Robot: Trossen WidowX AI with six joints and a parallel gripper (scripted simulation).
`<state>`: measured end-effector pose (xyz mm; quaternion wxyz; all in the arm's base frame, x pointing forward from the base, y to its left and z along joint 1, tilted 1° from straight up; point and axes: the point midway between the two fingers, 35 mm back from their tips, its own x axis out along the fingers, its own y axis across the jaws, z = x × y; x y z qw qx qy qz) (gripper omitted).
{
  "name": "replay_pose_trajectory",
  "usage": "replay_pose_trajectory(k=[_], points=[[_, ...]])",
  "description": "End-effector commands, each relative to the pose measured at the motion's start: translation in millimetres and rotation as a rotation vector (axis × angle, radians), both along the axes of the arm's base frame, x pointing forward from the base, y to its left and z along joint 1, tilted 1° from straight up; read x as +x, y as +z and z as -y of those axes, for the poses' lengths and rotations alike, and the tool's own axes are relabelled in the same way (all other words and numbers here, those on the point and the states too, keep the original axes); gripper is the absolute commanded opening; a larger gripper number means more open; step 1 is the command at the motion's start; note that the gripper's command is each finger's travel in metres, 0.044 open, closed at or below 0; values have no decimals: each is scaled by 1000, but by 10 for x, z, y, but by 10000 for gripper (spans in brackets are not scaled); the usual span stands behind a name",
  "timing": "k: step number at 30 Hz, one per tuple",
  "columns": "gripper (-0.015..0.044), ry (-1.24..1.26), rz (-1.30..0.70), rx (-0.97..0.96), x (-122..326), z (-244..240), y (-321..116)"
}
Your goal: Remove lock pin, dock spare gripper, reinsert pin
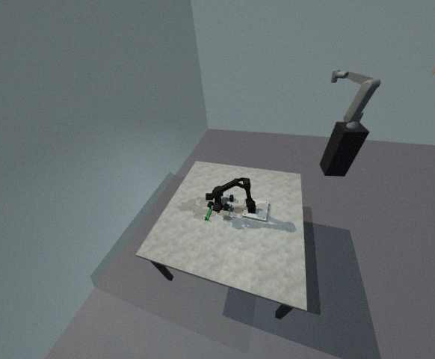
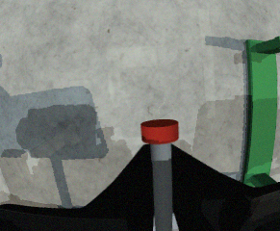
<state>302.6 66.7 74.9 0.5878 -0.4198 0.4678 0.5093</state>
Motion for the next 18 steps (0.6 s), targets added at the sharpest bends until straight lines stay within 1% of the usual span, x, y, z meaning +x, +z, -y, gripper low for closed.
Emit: replay_pose_trajectory(k=[1,18], points=[[0,-3,1,0,8,-31,1],[0,-4,-4,-2,31,-176,8]])
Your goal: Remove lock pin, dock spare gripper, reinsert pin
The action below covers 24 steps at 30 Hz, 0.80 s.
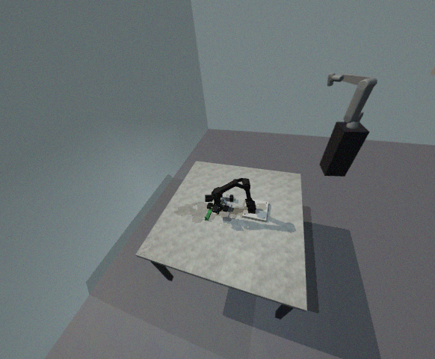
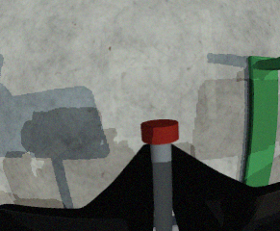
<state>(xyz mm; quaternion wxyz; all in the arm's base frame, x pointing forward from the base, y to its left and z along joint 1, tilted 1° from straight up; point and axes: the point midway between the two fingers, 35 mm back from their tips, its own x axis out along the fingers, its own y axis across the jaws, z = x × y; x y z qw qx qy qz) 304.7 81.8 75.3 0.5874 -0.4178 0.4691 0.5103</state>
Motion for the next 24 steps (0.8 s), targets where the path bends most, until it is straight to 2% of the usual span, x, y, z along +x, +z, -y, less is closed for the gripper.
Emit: replay_pose_trajectory(k=[1,24], points=[[0,-2,0,-4,10,-32,4],[0,-3,-6,-6,37,-231,44]])
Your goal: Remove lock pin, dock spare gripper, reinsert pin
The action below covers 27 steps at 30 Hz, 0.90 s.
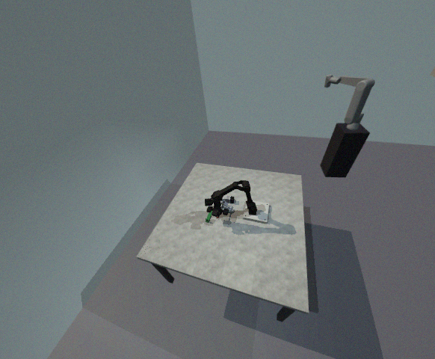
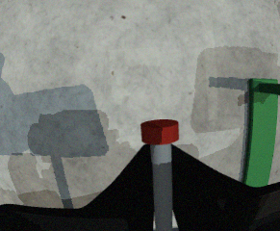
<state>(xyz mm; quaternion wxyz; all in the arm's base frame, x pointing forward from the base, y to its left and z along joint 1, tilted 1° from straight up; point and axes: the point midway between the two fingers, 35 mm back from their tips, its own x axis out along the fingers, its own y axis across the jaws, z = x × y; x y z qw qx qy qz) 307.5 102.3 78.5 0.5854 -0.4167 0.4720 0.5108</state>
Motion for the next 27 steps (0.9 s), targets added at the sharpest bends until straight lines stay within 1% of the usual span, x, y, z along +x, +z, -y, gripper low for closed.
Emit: replay_pose_trajectory(k=[1,21,27], points=[[0,-2,0,-3,10,-32,14],[0,-2,-6,-6,29,-193,66],[0,1,-10,-4,15,-181,165]])
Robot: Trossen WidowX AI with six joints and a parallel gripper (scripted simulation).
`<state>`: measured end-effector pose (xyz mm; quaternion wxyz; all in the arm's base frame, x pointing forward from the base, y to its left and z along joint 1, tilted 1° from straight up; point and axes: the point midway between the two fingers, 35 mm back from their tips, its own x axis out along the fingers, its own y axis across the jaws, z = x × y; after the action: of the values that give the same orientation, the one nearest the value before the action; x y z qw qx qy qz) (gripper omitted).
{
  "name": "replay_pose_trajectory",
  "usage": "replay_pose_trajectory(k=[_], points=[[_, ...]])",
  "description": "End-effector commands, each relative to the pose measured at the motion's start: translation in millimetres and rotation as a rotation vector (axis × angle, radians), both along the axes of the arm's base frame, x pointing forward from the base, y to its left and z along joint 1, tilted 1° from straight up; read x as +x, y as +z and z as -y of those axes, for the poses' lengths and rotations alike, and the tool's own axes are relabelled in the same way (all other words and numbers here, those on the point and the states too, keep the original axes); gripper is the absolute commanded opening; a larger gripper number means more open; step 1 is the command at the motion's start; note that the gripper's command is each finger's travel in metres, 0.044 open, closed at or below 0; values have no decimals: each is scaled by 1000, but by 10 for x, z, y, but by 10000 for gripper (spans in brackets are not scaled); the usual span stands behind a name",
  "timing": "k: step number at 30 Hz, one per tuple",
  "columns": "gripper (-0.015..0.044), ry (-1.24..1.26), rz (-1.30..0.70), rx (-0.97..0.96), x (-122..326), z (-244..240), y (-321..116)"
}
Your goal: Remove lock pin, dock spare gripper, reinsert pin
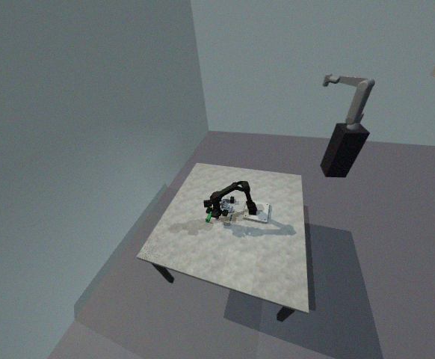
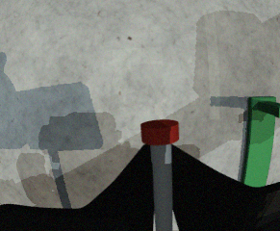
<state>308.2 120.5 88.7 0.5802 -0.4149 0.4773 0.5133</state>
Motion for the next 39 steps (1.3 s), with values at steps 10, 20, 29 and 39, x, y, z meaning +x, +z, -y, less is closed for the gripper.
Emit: replay_pose_trajectory(k=[10,20,29,39], points=[[0,0,-7,-2,-11,3,114],[0,-4,-5,-1,182,-55,170],[0,-10,-3,0,447,-136,228],[0,-24,-3,2,725,-218,258]])
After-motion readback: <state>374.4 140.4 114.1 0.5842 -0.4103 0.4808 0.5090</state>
